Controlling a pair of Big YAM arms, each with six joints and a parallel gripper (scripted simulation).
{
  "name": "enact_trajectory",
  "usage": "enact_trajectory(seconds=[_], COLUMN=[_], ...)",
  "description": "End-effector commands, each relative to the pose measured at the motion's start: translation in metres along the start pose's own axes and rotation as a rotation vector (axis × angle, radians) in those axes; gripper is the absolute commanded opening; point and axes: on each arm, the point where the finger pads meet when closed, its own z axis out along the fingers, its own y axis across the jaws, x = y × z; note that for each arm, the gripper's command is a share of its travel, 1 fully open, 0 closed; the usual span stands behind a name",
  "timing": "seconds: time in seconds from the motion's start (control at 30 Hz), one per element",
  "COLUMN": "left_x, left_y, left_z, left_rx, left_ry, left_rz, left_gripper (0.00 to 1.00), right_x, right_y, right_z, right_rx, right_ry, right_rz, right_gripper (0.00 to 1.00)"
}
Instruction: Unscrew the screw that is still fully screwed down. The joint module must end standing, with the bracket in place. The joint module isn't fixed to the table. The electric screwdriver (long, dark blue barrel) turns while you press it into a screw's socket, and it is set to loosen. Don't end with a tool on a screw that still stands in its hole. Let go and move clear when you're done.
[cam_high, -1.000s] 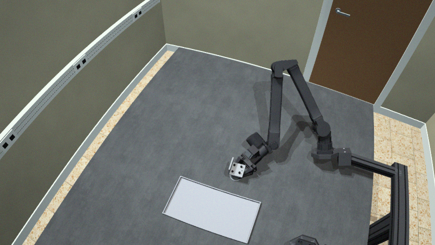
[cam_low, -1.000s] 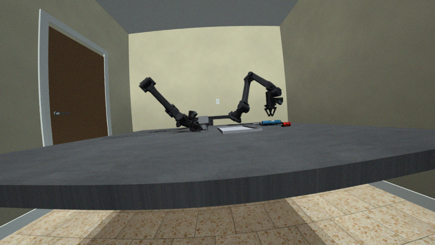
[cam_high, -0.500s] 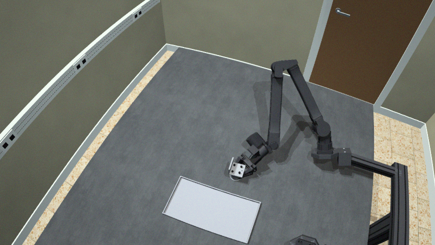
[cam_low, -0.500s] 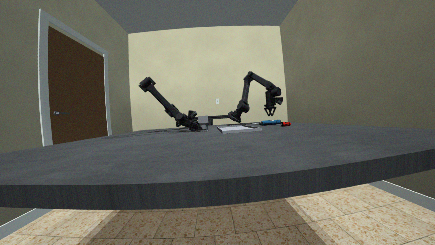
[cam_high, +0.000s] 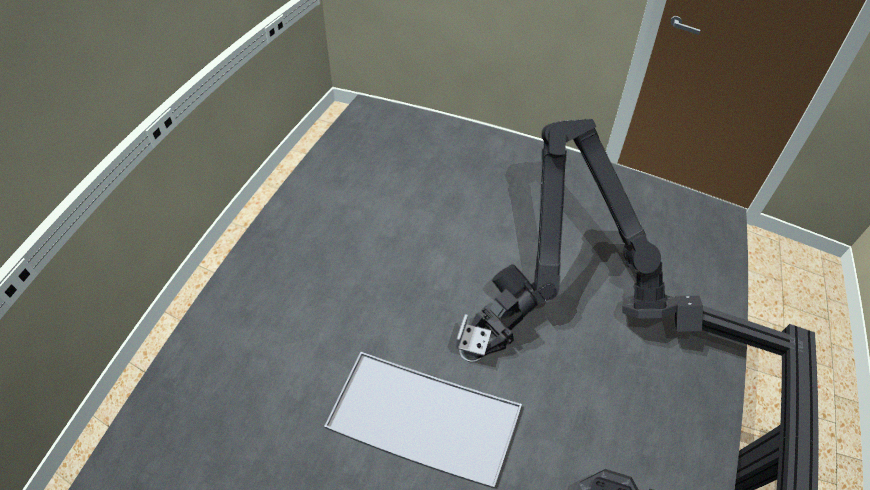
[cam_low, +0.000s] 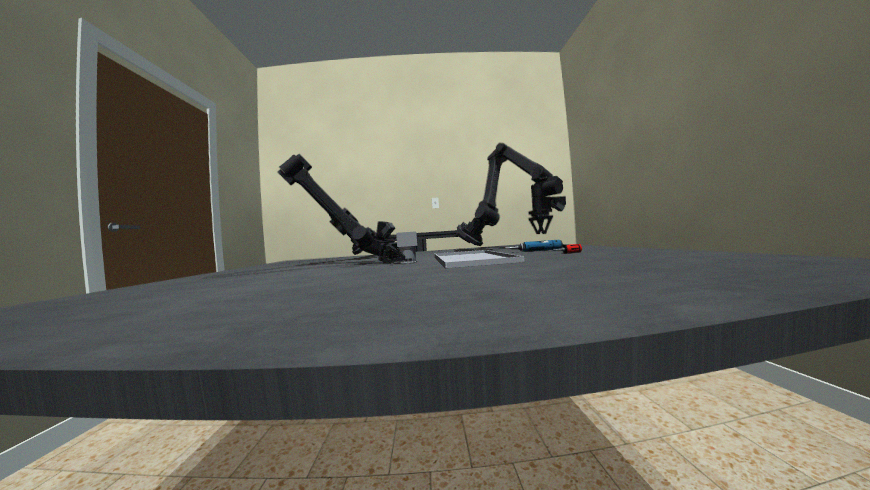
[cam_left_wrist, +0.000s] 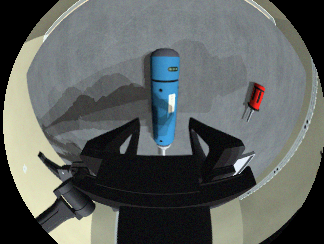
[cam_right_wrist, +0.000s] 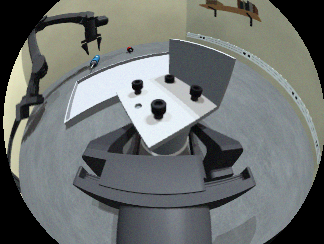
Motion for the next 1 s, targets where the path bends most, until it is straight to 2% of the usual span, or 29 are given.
enact_trajectory(seconds=[0.0,0.97], left_x=[0.000,0.000], left_y=[0.002,0.002], left_z=[0.013,0.045], left_rx=[-0.015,-0.012], left_ry=[0.000,0.001], left_rz=[0.008,0.009], left_gripper=[0.65,0.65], right_x=[-0.005,-0.005], right_y=[-0.003,-0.003], right_z=[0.001,0.001], right_rx=[0.009,0.009], right_ry=[-0.011,-0.011], right_rz=[-0.004,-0.004], right_gripper=[0.59,0.59])
